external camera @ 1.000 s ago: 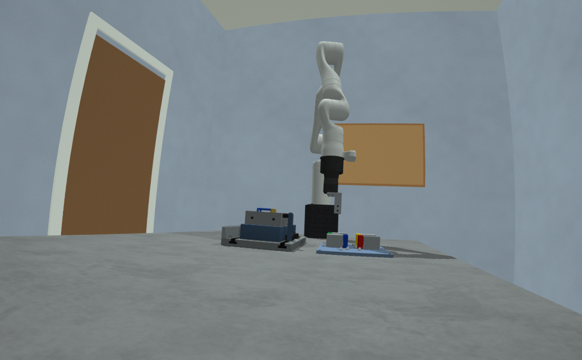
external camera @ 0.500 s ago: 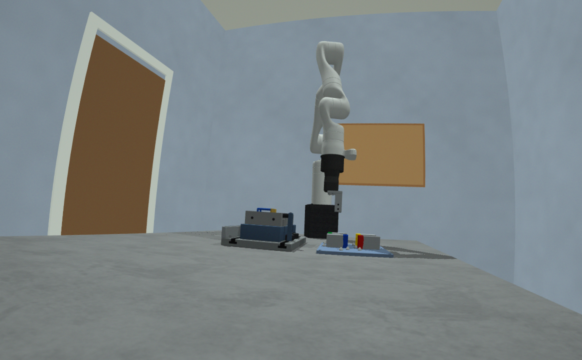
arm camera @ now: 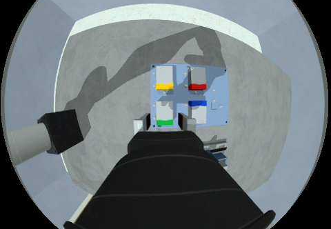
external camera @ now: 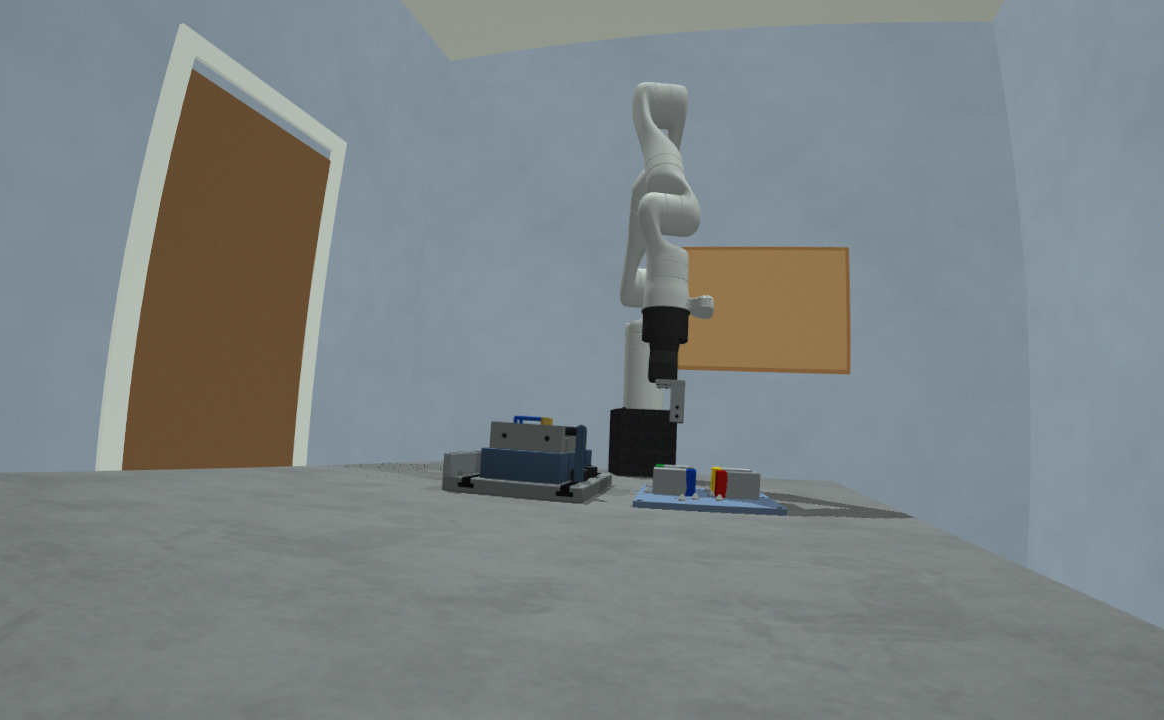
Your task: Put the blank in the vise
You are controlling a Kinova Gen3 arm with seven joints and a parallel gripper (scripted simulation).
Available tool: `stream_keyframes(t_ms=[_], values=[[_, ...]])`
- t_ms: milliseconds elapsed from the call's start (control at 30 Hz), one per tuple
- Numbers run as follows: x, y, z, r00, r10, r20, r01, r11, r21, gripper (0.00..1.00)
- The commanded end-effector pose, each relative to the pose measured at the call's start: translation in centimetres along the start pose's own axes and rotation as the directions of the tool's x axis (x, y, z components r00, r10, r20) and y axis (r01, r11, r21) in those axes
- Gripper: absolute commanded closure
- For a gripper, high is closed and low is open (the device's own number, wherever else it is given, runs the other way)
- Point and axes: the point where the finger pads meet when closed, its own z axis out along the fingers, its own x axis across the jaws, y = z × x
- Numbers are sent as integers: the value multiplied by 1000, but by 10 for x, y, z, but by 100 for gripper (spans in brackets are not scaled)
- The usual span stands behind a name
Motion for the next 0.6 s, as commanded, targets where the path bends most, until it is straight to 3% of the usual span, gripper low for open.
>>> stream_keyframes(t_ms=[0,567], values=[[1,0,-2,1000,0,-3,0,1000,1,0],[2,-1,-3,1000,0,-3,0,1000,1,0]])
